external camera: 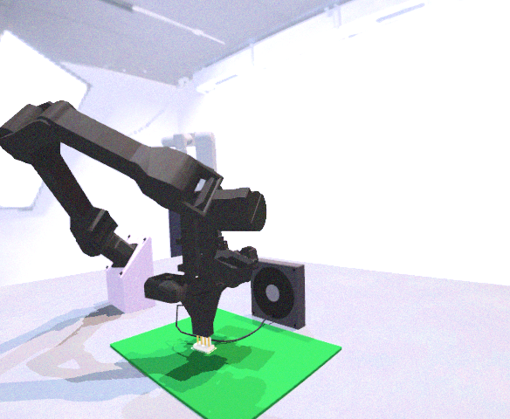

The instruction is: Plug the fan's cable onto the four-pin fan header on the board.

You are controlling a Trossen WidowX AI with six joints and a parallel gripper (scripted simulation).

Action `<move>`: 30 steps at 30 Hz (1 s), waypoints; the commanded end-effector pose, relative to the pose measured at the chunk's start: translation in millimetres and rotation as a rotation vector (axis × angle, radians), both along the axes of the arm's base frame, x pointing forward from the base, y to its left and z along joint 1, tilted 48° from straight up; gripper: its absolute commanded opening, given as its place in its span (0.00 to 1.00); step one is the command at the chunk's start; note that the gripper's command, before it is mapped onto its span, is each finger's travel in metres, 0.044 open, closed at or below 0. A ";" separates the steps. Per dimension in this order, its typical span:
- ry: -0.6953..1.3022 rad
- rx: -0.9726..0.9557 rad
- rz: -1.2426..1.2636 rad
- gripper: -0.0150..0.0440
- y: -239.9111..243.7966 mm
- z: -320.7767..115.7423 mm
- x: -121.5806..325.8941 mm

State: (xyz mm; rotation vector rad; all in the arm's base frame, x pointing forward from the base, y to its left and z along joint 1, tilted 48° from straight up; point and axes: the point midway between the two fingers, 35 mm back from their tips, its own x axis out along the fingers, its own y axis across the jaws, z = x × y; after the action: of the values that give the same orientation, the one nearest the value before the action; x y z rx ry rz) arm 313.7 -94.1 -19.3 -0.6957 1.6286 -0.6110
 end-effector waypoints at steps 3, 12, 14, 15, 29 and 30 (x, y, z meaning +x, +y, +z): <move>0.011 -0.005 0.005 0.25 -1.6 -0.7 -3.5; 0.011 -0.005 0.005 0.25 -2.1 -1.2 -4.0; 0.011 -0.005 0.005 0.25 -2.3 -1.3 -3.9; 0.011 -0.005 0.005 0.25 -2.4 -1.4 -3.9; 0.009 -0.006 0.003 0.25 -3.3 -2.1 -2.9; 0.009 -0.006 0.003 0.25 -3.3 -2.1 -2.9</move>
State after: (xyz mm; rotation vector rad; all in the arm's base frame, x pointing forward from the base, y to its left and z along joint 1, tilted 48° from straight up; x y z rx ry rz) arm 311.7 -95.7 -21.0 -0.6984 1.6305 -0.6090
